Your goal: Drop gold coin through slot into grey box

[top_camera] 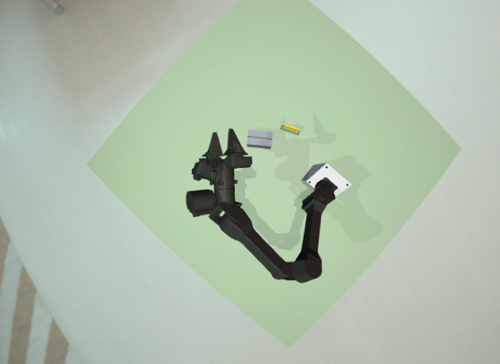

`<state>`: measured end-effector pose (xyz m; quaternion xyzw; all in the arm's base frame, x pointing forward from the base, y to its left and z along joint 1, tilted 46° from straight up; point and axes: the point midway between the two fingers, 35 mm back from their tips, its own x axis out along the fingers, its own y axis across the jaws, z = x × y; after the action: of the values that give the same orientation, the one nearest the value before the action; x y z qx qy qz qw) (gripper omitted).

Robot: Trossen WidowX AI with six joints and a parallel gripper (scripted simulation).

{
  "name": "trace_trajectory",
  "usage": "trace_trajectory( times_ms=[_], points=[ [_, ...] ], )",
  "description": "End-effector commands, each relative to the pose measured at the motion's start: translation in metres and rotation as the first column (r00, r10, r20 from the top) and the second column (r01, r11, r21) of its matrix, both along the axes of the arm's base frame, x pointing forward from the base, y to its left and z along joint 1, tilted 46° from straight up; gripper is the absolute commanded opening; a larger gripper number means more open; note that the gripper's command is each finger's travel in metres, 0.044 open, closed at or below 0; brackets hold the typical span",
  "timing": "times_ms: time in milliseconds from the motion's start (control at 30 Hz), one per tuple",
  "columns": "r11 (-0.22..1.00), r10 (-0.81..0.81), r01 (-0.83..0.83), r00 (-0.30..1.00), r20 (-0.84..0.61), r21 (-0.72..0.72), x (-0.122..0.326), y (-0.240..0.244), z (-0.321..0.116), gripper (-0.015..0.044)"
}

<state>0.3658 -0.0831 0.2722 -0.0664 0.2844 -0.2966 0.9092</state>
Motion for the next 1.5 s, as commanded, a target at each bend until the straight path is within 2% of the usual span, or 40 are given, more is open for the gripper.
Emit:
trace_trajectory(
  times_ms=[0,133,267,367,467,600,700,833,900,1100,1233,1467],
  points=[
    [1.000,0.005,-0.005,1.000,-0.012,-0.001,0.001,-0.001,-0.003,0.0374],
    [0.994,0.110,-0.110,0.963,-0.245,0.012,0.007,-0.011,-0.054,0.0269],
    [0.967,0.252,-0.229,0.845,-0.472,0.107,0.004,-0.023,-0.116,0.0164],
    [0.924,0.383,-0.300,0.711,-0.590,0.238,-0.006,-0.031,-0.163,0.0161],
    [0.845,0.534,-0.340,0.559,-0.634,0.412,-0.024,-0.037,-0.210,0.0161],
    [0.681,0.730,-0.348,0.394,-0.558,0.645,-0.052,-0.037,-0.260,0.0161],
    [0.502,0.857,-0.336,0.318,-0.405,0.797,-0.076,-0.033,-0.291,0.0161],
    [0.213,0.945,-0.342,0.311,-0.104,0.915,-0.105,-0.022,-0.320,0.0161],
    [0.129,0.945,-0.356,0.328,-0.005,0.926,-0.112,-0.019,-0.326,0.0161],
    [0.119,0.944,-0.358,0.331,0.007,0.926,-0.116,-0.019,-0.327,0.0161],
    [0.117,0.944,-0.359,0.331,0.008,0.926,-0.116,0.004,-0.350,0.0161],
    [0.117,0.944,-0.359,0.331,0.009,0.926,-0.117,0.013,-0.359,0.0161]
  ],
)
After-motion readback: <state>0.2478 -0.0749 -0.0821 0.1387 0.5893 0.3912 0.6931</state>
